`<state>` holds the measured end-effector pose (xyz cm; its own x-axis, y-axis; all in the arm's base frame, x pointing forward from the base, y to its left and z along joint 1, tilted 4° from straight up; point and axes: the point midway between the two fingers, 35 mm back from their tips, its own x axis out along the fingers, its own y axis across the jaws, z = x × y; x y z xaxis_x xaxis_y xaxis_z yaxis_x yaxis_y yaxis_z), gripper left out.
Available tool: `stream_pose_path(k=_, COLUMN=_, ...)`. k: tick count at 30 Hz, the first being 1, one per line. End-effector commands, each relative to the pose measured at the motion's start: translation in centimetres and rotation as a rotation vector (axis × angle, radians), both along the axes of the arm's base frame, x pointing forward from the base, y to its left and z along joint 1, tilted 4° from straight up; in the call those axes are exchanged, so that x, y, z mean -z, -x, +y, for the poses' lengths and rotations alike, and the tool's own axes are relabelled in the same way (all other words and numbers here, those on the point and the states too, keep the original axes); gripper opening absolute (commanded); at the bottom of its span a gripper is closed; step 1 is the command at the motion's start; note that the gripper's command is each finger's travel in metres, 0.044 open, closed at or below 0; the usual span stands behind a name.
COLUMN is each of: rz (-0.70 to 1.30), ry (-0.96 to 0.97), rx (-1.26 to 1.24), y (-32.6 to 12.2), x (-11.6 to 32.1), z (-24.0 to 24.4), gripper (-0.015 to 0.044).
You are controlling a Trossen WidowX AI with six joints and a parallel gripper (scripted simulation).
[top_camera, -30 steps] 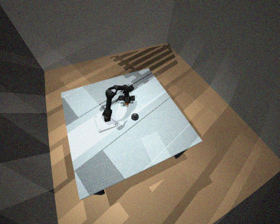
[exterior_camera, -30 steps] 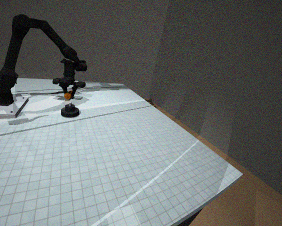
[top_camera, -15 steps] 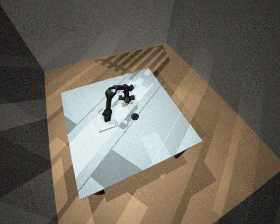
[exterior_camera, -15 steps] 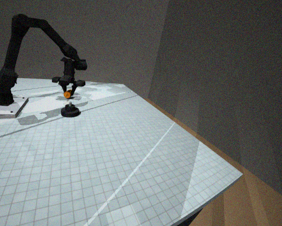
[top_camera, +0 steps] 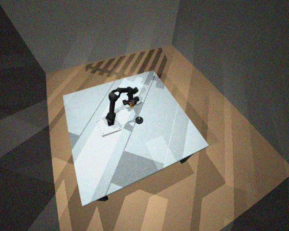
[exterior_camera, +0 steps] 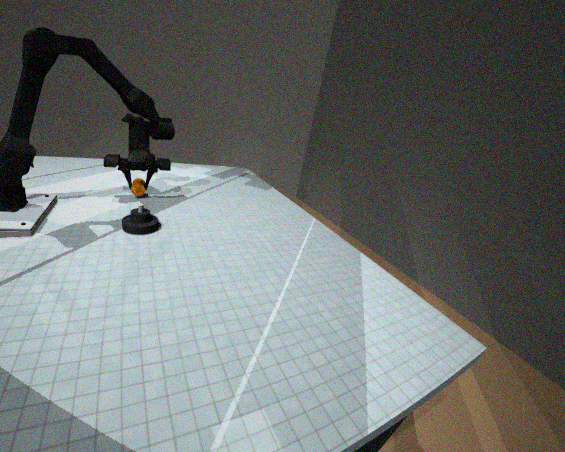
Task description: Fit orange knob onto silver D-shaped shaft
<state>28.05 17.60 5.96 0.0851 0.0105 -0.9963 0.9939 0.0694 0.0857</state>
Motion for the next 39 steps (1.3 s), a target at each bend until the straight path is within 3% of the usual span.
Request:
stream_pose_path(k=1, rz=-0.009, ry=-0.005, rx=-0.027, y=-0.13, x=-0.36, z=0.12, gripper=0.0181)
stream_pose_path(k=19, rz=-0.017, ry=0.046, rx=-0.598, y=-0.13, x=-0.37, z=0.13, gripper=0.0181)
stream_pose_path(k=27, rz=-0.017, ry=0.05, rx=-0.641, y=-0.13, x=-0.37, z=0.13, gripper=0.0181)
stream_pose_path(k=39, rz=-0.022, ry=0.086, rx=-1.038, y=-0.13, x=-0.37, z=0.12, gripper=0.0181)
